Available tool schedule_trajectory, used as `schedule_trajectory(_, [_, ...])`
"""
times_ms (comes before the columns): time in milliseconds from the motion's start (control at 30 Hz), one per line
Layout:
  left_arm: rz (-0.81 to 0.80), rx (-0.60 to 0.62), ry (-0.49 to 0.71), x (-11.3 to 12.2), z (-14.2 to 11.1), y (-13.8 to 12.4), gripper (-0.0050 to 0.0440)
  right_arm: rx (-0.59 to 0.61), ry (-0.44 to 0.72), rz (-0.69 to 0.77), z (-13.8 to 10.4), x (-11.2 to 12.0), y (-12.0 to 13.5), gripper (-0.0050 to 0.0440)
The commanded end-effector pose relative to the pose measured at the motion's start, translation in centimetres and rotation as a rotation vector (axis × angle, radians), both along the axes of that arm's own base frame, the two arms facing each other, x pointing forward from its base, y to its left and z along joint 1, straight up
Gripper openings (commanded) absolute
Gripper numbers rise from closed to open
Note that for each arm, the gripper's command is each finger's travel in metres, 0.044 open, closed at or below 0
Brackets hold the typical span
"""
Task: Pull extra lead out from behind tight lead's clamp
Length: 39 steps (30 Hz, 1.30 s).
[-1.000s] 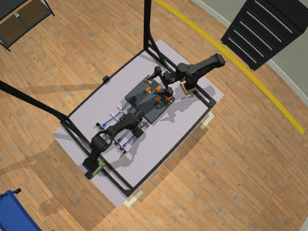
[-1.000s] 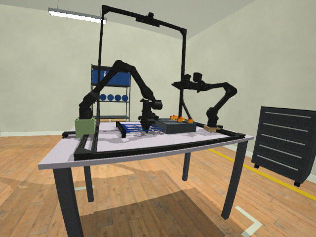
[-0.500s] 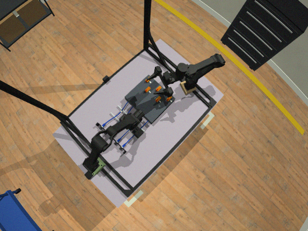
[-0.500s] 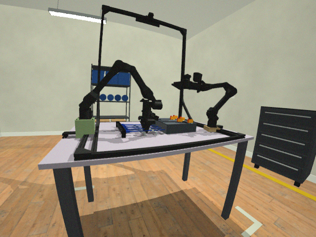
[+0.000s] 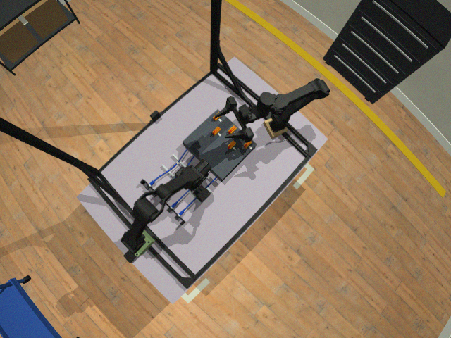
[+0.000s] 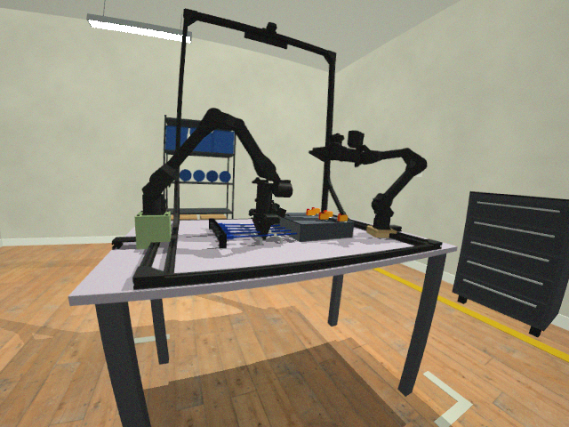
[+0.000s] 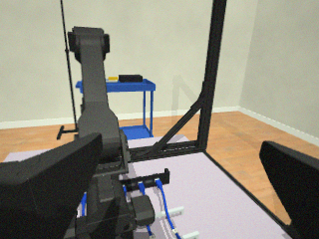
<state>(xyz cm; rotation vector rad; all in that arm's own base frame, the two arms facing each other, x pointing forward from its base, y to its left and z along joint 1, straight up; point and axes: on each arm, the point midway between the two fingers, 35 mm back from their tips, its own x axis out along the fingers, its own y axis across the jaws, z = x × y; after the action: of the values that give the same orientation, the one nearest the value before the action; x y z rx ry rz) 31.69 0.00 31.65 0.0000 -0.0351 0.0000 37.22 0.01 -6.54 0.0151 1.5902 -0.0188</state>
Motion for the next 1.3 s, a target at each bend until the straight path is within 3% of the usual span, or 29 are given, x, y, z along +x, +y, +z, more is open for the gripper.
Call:
schedule_trajectory(0, [0.000, 0.000, -0.016, -0.12, 0.68, 0.00, 0.0440, 0.002, -0.019, 0.005, 0.33, 0.53, 0.13, 0.0209])
schedule_trajectory(767, [0.000, 0.000, -0.016, -0.12, 0.68, 0.00, 0.0440, 0.002, -0.019, 0.005, 0.33, 0.53, 0.13, 0.0209])
schedule_trajectory(800, [0.000, 0.000, -0.016, -0.12, 0.68, 0.00, 0.0440, 0.000, -0.029, 0.000, 0.91, 0.66, 0.00, -0.0050])
schedule_trajectory(1267, [0.000, 0.000, -0.016, -0.12, 0.68, 0.00, 0.0440, 0.000, -0.029, 0.000, 0.91, 0.66, 0.00, -0.0050])
